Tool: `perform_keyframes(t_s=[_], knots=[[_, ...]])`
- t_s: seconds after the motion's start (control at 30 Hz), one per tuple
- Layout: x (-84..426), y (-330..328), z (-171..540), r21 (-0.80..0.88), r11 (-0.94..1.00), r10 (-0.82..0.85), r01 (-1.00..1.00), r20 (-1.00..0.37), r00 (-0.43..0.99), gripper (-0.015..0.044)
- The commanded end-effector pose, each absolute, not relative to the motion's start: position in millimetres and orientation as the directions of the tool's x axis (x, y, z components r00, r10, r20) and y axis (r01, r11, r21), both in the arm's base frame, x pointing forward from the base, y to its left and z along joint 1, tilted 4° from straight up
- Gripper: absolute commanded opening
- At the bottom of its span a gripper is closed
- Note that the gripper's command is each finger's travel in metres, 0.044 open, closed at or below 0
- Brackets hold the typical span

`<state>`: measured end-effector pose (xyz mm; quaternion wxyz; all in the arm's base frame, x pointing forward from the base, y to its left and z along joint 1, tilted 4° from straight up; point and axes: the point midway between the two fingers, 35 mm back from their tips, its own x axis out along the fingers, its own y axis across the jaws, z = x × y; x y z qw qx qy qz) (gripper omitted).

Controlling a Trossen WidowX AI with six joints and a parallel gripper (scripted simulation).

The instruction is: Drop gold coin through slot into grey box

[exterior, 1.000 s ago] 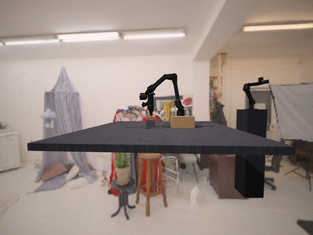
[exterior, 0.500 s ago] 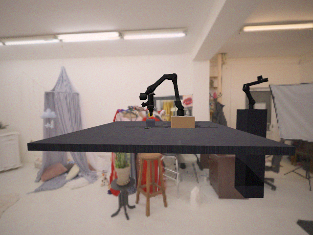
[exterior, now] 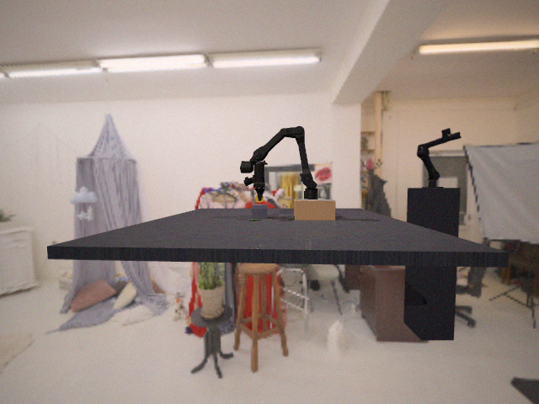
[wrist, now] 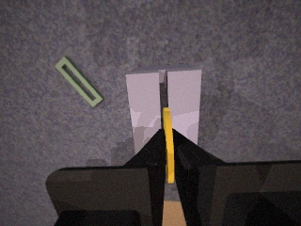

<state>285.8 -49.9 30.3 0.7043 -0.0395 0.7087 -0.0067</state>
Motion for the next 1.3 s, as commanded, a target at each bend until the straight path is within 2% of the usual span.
perform_keyframes(t_s=[0.0, 0.67, 0.87, 1.17, 1.27], knots=[[285.2, -50.1, 27.2, -0.065, 0.996, -0.066, -0.053, -0.998, -0.007, 0.0], [285.4, -50.8, 17.8, -0.065, 0.996, -0.066, -0.053, -0.998, -0.007, 0.0], [285.7, -50.4, 20.6, -0.065, 0.997, -0.065, -0.049, -0.998, -0.005, 0.0157], [285.7, -50.4, 20.6, -0.065, 0.997, -0.065, -0.049, -0.998, -0.005, 0.0161], [285.8, -49.8, 29.3, -0.065, 0.997, -0.065, -0.049, -0.998, -0.005, 0.0239]])
